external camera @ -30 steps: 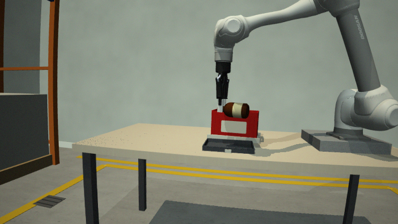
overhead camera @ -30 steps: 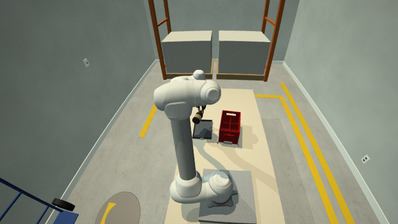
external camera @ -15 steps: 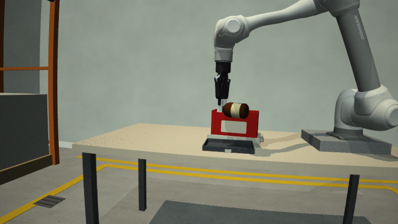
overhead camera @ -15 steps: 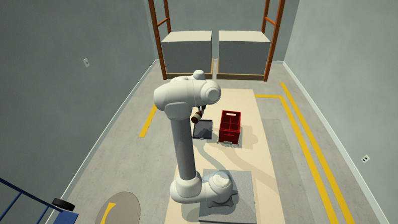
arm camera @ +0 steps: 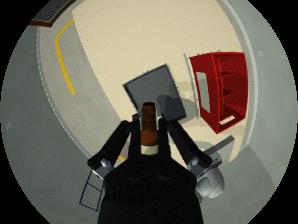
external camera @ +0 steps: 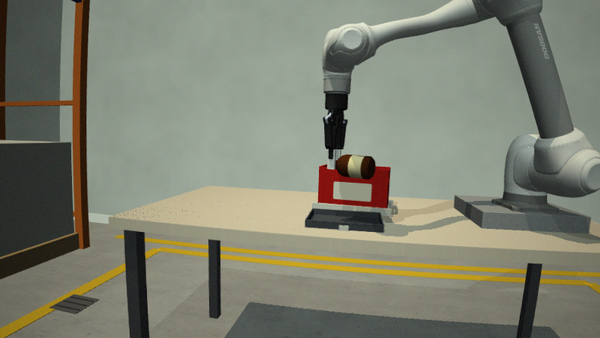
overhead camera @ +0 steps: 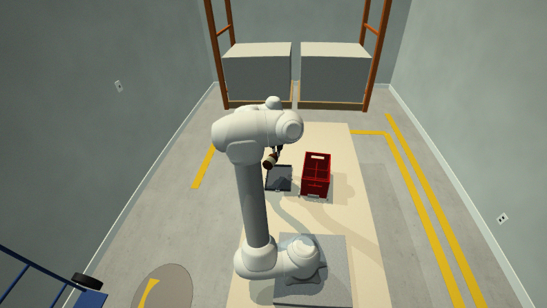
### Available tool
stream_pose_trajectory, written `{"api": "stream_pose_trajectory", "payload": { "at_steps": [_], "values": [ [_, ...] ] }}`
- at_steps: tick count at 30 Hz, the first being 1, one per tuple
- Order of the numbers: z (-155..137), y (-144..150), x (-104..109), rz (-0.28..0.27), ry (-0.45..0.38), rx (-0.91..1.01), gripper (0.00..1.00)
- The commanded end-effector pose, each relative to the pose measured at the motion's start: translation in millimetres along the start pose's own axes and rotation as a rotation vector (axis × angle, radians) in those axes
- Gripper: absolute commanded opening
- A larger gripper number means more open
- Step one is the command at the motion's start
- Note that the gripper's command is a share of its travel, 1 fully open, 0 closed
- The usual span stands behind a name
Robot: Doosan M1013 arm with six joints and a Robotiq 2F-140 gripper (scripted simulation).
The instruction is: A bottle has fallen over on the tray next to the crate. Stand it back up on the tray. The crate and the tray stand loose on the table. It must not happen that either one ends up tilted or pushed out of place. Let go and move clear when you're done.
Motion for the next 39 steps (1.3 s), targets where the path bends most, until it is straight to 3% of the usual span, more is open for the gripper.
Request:
{"api": "stream_pose_trajectory", "payload": {
  "at_steps": [1, 23, 39],
  "values": [
    [0.0, 0.0, 0.2, 0.000, 0.000, 0.000, 0.10],
    [0.0, 0.0, 0.2, 0.000, 0.000, -0.009, 0.10],
    [0.0, 0.0, 0.2, 0.000, 0.000, -0.193, 0.10]
  ]
}}
Point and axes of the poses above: the point where the finger pads meet when closed, its own x axis back along the fingers, its own y axis across the jaws, z = x × y, the point moved 4 cm from there along x, back along the fingers, and after that the axes turned 9 degrees about -x, right-handed, at the moved point
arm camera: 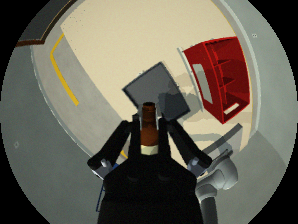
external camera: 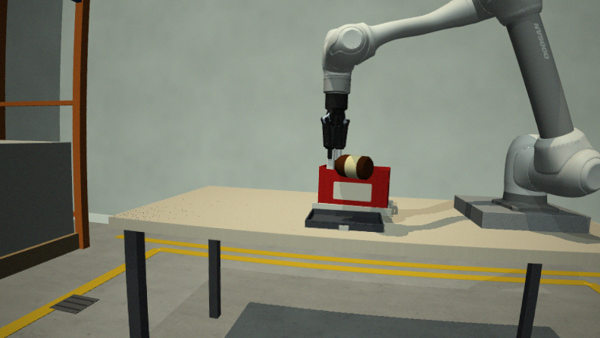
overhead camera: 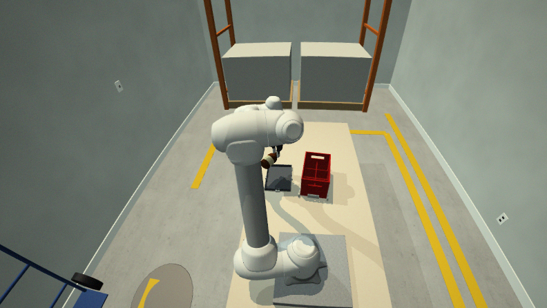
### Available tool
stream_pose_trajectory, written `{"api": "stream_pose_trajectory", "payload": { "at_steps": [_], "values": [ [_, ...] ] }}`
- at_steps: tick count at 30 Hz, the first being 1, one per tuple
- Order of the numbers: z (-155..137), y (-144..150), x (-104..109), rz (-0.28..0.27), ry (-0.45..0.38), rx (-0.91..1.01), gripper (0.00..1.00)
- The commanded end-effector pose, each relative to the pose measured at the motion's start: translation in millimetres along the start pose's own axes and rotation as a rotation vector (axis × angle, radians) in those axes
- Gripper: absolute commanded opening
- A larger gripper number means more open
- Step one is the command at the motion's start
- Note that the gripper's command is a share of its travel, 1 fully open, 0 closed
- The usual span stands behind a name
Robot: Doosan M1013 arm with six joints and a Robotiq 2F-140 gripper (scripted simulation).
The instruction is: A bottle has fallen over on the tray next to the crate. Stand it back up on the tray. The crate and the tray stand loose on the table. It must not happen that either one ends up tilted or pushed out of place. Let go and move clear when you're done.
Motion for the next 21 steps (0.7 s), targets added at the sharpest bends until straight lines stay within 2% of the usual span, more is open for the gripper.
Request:
{"api": "stream_pose_trajectory", "payload": {
  "at_steps": [1, 21],
  "values": [
    [-0.1, 0.0, 0.2, 0.000, 0.001, -0.047, 0.10],
    [-0.1, 0.0, 0.2, 0.000, 0.001, -0.102, 0.10]
  ]
}}
Point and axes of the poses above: the point where the finger pads meet when closed, its own x axis back along the fingers, its own y axis across the jaws, z = x × y, the point moved 4 cm from there along x, back along the fingers, and after that the axes turned 9 degrees about -x, right-handed, at the moved point
